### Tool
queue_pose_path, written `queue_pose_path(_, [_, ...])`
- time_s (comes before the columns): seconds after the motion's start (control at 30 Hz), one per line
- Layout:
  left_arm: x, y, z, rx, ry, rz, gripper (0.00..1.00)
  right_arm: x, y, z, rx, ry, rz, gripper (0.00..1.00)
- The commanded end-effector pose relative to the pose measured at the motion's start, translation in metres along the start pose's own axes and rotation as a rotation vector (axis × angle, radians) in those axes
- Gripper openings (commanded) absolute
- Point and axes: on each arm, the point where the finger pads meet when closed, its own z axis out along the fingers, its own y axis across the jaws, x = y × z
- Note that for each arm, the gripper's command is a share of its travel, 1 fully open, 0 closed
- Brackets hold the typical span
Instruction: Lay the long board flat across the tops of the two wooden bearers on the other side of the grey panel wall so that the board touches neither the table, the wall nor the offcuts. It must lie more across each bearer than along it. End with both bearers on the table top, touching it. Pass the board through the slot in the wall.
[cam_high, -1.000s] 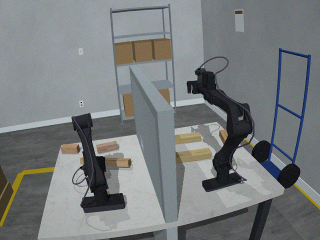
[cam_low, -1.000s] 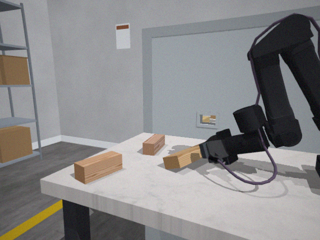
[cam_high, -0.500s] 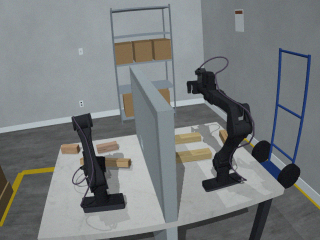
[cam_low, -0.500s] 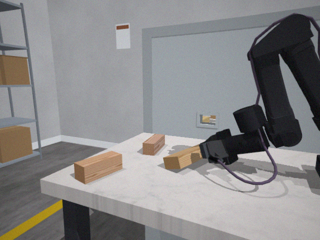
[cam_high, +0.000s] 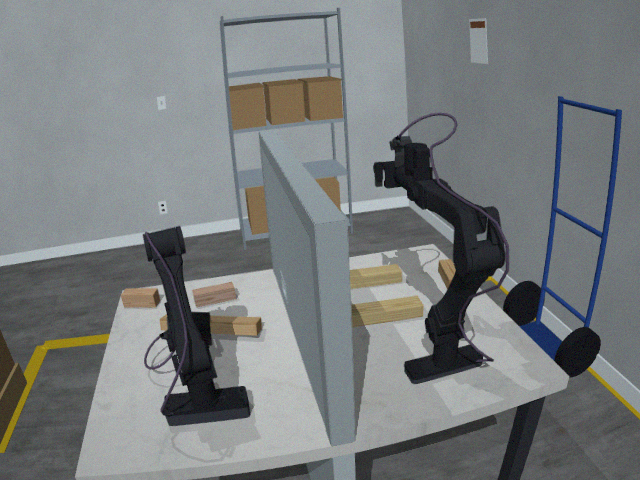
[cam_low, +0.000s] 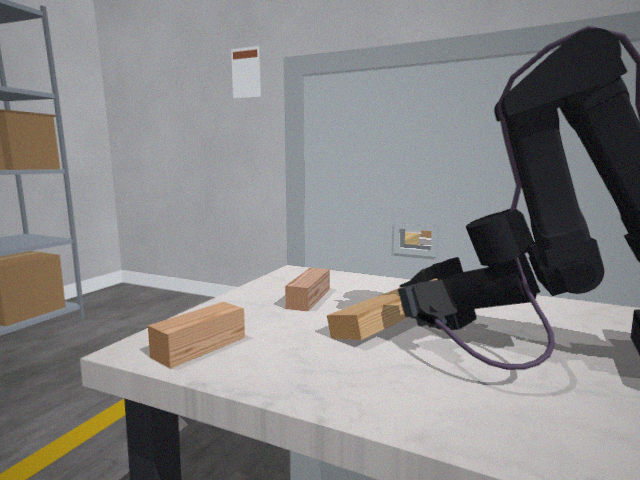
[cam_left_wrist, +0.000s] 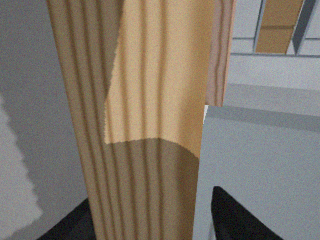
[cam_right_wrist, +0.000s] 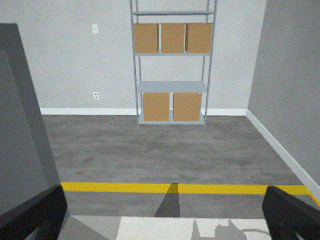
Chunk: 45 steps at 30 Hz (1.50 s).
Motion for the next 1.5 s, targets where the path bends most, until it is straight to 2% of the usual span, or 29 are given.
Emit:
queue_pose_path(0.0, [-0.01,-0.035,0.0,0.12,-0.031,0.074,0.52,-0.028,-0.006,-0.009,0.023,-0.064,-0.013,1.0])
queue_pose_path(0.03, [-0.01,-0.035,0.0,0.12,-0.031,0.074,0.52,-0.028,-0.006,-0.009,0.023,-0.064,-0.013,1.0])
queue_pose_path(0.07, [-0.01,-0.035,0.0,0.12,-0.031,0.074,0.59,-0.028,-0.006,-0.009,0.023,-0.064,-0.013,1.0])
queue_pose_path(0.5, [-0.01,-0.035,0.0,0.12,-0.031,0.074,0.59,-0.028,-0.006,-0.009,0.023,-0.064,-0.013,1.0])
queue_pose_path(0.53, [-0.01,-0.035,0.0,0.12,-0.031,0.074,0.65,-0.028,-0.006,-0.009,0.023,-0.064,-0.013,1.0])
queue_pose_path(0.87, [-0.01,-0.035,0.0,0.12,-0.031,0.074,0.65,-0.028,-0.006,-0.009,0.023,-0.064,-0.013,1.0])
queue_pose_path(0.9, [-0.001,-0.028,-0.011,0.1,-0.01,0.062,0.65,-0.028,-0.006,-0.009,0.023,-0.064,-0.013,1.0])
queue_pose_path(1.13, [-0.002,-0.027,-0.016,0.093,-0.005,0.06,0.65,-0.028,-0.006,-0.009,0.023,-0.064,-0.013,1.0])
queue_pose_path(1.3, [-0.009,-0.04,-0.009,0.132,-0.019,0.081,0.65,-0.028,-0.006,-0.009,0.023,-0.064,-0.013,1.0])
queue_pose_path(1.4, [0.001,-0.029,-0.029,0.101,0.008,0.073,0.65,-0.028,-0.006,-0.009,0.023,-0.064,-0.013,1.0])
queue_pose_path(1.47, [0.006,-0.006,-0.036,0.016,0.031,0.017,0.65,-0.028,-0.006,-0.009,0.023,-0.064,-0.013,1.0])
